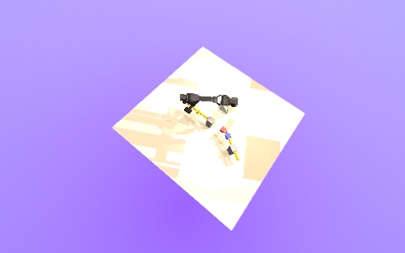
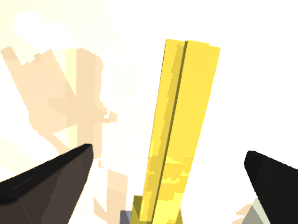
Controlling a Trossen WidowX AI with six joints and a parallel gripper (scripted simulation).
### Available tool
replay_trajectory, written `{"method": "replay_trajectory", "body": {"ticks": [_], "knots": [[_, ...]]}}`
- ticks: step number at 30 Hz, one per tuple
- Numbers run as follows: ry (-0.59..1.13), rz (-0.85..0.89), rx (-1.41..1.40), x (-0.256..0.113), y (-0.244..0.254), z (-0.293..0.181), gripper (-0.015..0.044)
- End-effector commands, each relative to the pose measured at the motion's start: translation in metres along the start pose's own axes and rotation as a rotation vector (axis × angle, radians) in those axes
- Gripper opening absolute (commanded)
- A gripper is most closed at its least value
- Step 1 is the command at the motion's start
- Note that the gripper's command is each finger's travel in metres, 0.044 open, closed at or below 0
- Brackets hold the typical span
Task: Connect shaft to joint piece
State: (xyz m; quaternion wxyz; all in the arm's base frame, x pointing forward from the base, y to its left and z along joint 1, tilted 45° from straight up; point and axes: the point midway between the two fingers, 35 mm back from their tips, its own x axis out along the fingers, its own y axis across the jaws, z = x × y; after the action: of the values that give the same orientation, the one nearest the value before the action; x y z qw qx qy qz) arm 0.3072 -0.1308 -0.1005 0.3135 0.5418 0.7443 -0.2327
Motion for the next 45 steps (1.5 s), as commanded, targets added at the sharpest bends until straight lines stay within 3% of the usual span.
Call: {"method": "replay_trajectory", "body": {"ticks": [1, 26, 39, 45], "knots": [[-0.001, -0.009, 0.079, 0.004, -0.001, 0.000, 0.0440], [0.001, -0.008, 0.079, 0.034, 0.001, 0.000, 0.0440], [0.001, -0.008, 0.079, 0.034, 0.001, 0.000, 0.0102], [0.001, -0.008, 0.079, 0.034, 0.001, 0.000, 0.0102]]}}
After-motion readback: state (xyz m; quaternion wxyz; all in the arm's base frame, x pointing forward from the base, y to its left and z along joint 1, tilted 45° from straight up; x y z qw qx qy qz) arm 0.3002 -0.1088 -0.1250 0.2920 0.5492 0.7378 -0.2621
